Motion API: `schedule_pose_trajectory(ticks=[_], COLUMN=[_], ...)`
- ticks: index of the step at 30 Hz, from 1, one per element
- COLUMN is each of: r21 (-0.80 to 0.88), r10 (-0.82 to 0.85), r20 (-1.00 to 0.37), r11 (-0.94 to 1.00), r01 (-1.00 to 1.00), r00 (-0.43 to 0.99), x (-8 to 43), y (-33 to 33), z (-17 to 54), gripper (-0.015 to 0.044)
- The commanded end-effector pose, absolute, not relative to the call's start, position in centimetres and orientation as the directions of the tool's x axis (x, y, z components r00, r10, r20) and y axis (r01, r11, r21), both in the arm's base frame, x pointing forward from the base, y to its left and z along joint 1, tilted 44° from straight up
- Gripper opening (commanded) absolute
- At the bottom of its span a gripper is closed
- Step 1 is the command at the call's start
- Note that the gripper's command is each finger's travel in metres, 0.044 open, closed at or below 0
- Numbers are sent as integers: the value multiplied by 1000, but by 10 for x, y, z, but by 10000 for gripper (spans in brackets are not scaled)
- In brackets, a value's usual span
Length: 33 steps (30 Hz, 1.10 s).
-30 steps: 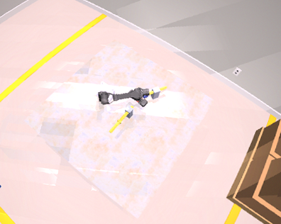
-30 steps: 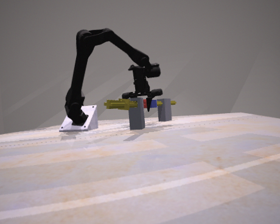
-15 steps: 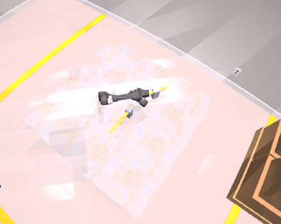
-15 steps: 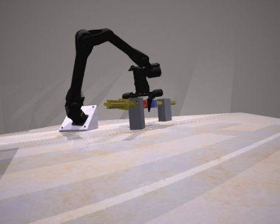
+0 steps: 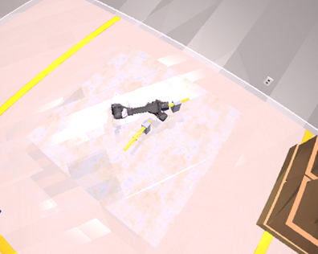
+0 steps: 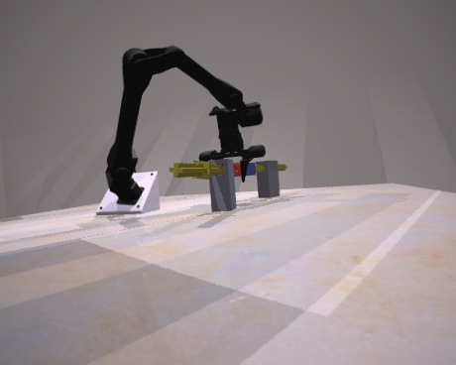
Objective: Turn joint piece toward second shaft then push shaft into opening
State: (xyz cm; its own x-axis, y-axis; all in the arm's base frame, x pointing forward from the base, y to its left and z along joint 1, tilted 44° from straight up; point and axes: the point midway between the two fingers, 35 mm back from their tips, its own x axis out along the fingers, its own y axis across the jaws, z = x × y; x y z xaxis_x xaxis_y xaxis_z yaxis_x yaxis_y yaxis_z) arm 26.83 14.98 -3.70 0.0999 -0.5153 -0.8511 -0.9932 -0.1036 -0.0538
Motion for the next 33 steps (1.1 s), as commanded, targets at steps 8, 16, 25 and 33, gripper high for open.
schedule_pose_trajectory(ticks=[8,16,25,33], r21=[-55,-55,-34,-48], r10=[-516,-516,-683,-817], r20=[-851,-851,-726,-567], r11=[-102,-102,-79,-99], r01=[-993,-993,-996,-994], r00=[100,100,79,108], x=[268,268,265,264], y=[150,150,159,172], z=[-37,-37,-30,-19], gripper=[440,440,440,440])
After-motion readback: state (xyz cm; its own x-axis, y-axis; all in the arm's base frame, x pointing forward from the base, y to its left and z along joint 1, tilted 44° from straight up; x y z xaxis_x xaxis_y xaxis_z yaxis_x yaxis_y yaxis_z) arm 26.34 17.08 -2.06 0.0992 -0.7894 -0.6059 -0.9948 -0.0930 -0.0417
